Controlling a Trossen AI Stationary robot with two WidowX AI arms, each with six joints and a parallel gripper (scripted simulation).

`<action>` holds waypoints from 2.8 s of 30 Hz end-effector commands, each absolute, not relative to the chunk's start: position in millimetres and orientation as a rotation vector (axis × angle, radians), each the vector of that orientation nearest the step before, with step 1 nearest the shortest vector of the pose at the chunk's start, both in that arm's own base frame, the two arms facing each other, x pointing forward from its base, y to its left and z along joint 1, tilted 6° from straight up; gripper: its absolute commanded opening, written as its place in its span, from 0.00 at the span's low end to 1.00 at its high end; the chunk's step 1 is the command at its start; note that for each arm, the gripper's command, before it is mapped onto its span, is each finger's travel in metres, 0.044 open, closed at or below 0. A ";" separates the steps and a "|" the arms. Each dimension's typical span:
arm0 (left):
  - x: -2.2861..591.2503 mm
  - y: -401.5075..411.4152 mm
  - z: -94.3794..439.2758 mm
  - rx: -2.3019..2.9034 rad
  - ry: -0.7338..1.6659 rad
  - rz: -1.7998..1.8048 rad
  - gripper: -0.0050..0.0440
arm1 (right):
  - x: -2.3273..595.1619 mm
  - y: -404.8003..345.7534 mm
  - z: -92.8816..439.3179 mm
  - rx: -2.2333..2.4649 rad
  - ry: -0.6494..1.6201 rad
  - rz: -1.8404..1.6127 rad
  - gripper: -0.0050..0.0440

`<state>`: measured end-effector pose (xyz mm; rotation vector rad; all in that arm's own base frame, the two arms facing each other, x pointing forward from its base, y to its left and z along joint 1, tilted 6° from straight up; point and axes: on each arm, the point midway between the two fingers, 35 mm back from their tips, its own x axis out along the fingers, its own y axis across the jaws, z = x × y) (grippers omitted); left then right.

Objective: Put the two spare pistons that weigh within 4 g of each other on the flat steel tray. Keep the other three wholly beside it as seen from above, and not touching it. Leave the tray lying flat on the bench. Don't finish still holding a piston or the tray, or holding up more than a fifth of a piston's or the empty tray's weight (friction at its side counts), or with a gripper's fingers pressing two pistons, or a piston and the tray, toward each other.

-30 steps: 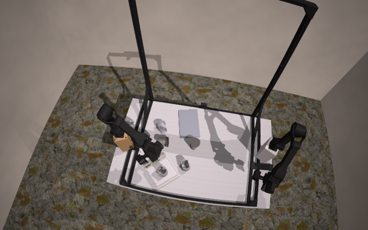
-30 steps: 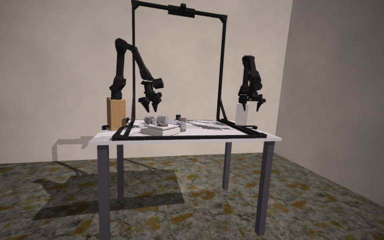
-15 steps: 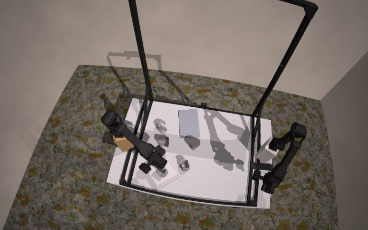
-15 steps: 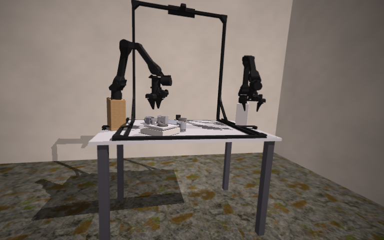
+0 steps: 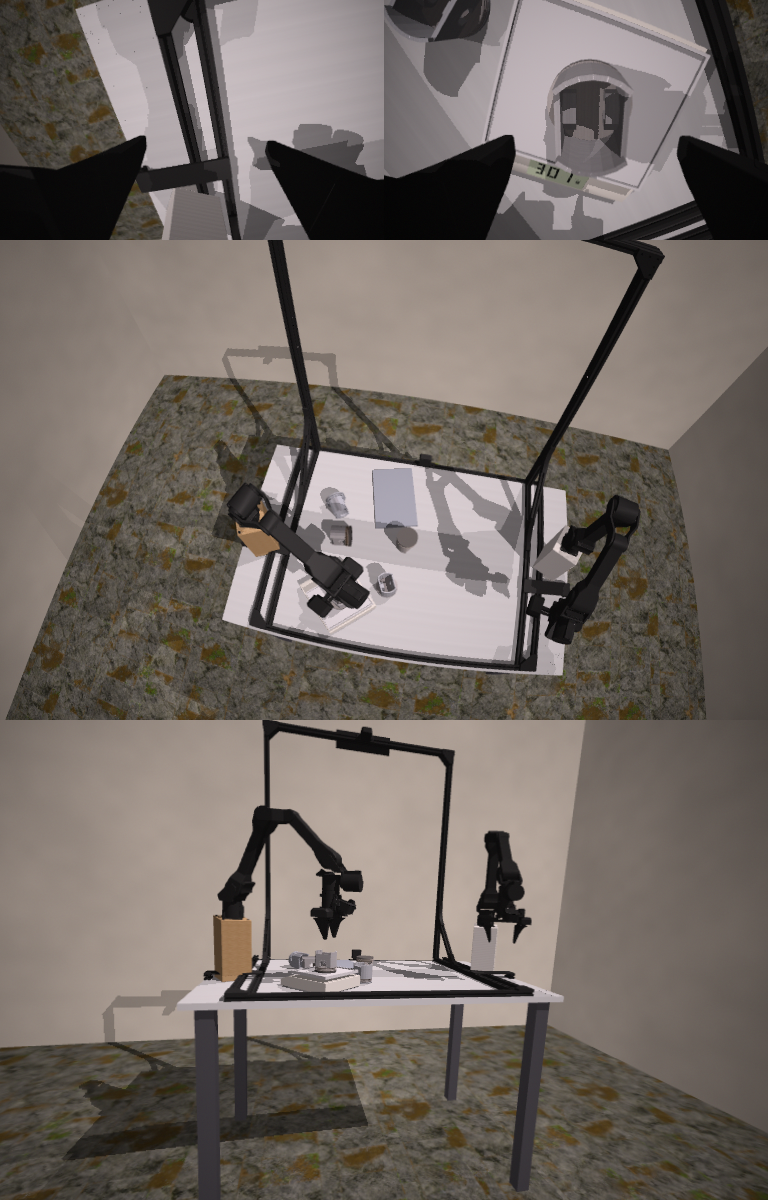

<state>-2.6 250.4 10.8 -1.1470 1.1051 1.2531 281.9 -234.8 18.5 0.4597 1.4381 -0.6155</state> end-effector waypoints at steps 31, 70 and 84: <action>-2.3 250.3 10.8 -1.146 1.106 1.248 1.00 | 290.8 -244.1 -10.0 0.567 1.706 -0.563 0.87; -2.3 250.3 10.8 -1.146 1.106 1.248 1.00 | 280.6 -240.4 -64.8 0.568 1.706 -0.564 0.87; -2.3 250.3 10.8 -1.146 1.106 1.248 1.00 | 277.7 -239.1 -76.2 0.568 1.707 -0.563 0.43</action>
